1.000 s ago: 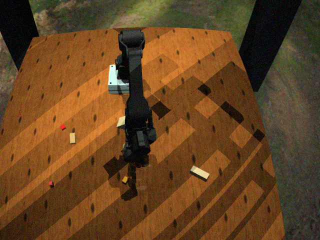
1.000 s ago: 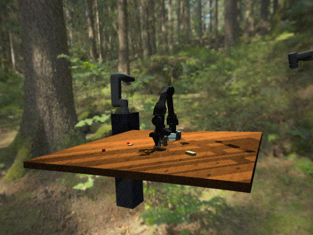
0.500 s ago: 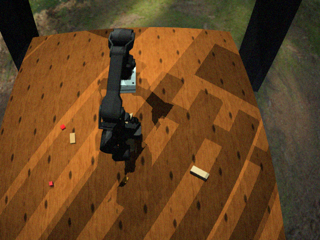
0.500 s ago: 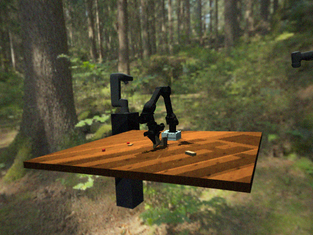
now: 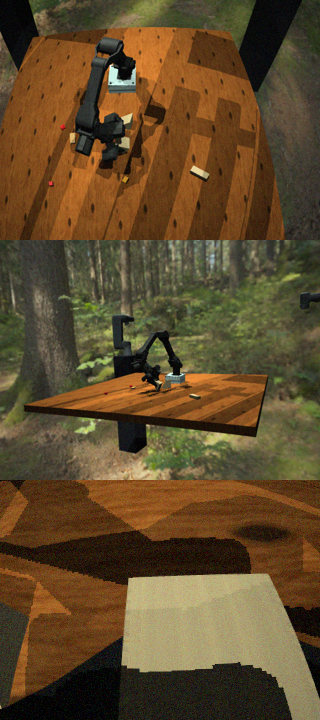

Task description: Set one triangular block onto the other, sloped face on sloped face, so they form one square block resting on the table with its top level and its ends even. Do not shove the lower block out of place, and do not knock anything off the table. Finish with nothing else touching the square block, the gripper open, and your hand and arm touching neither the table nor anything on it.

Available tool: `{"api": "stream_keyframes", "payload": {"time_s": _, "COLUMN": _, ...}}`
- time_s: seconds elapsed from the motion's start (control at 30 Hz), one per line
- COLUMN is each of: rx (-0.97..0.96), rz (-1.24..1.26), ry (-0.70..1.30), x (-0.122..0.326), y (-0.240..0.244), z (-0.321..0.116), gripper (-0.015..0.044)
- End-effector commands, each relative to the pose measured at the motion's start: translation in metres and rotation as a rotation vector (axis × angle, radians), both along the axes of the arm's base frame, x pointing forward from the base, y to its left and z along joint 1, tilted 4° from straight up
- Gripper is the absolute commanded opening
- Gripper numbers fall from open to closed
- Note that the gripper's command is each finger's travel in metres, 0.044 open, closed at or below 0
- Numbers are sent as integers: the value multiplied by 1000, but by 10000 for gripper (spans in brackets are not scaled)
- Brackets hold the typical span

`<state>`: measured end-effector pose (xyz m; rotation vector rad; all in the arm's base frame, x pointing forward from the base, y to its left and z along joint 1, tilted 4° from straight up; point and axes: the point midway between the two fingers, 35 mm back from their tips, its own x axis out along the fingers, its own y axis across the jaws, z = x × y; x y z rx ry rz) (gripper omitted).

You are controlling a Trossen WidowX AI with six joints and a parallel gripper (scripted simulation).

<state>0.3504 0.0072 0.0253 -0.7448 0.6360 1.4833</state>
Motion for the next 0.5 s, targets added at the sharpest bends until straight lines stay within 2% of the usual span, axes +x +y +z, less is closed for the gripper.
{"api": "stream_keyframes", "payload": {"time_s": 0.0, "rx": 93, "rz": 4, "ry": -1, "x": 2, "y": -6, "z": -1, "gripper": 0}}
{"api": "stream_keyframes", "payload": {"time_s": 0.2, "rx": 231, "rz": 12, "ry": 7, "x": 2, "y": -14, "z": -4, "gripper": 0}}
{"api": "stream_keyframes", "payload": {"time_s": 0.23, "rx": 167, "rz": 11, "ry": 11, "x": 0, "y": -10, "z": -4, "gripper": 26}}
{"api": "stream_keyframes", "payload": {"time_s": 0.47, "rx": 167, "rz": 11, "ry": 11, "x": 0, "y": -10, "z": -4, "gripper": 210}}
